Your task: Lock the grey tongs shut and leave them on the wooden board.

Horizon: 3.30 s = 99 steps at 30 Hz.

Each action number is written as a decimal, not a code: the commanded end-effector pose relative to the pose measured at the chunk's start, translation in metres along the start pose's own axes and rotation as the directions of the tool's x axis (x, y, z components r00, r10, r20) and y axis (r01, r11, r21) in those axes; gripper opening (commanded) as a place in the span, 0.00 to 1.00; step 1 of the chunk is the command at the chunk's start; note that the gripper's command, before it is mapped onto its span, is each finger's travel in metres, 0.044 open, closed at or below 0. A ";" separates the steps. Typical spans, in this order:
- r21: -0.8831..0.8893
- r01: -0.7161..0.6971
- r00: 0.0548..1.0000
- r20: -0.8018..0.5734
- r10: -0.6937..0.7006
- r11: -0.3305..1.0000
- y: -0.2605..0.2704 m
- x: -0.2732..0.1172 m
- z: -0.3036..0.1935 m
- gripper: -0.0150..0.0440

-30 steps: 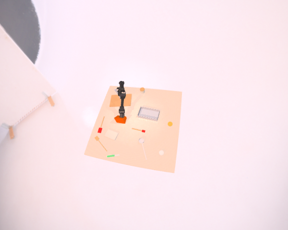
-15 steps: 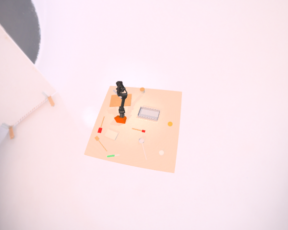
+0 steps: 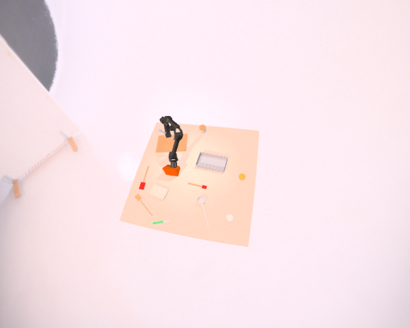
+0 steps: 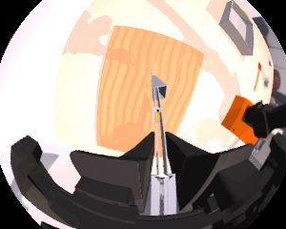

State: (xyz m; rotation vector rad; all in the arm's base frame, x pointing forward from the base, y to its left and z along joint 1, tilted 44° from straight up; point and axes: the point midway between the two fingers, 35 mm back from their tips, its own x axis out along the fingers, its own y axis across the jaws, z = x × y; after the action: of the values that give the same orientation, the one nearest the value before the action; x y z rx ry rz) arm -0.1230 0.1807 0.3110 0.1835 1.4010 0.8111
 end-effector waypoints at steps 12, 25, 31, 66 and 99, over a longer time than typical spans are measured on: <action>0.030 -0.106 0.988 0.114 0.102 0.994 0.008 -0.010 -0.004 0.00; 0.032 -0.101 0.989 0.113 0.097 0.994 0.010 0.003 -0.006 0.00; 0.033 -0.099 0.989 0.112 0.095 0.995 0.012 0.013 -0.007 0.00; 0.035 -0.100 0.989 0.112 0.096 0.994 0.019 0.068 -0.002 0.00; 0.033 -0.113 0.987 0.121 0.108 0.993 0.020 0.101 0.009 0.27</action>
State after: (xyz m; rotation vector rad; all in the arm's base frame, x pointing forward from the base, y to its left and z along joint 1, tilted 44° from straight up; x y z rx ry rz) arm -0.1272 0.2587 0.2438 0.3379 1.3036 0.8501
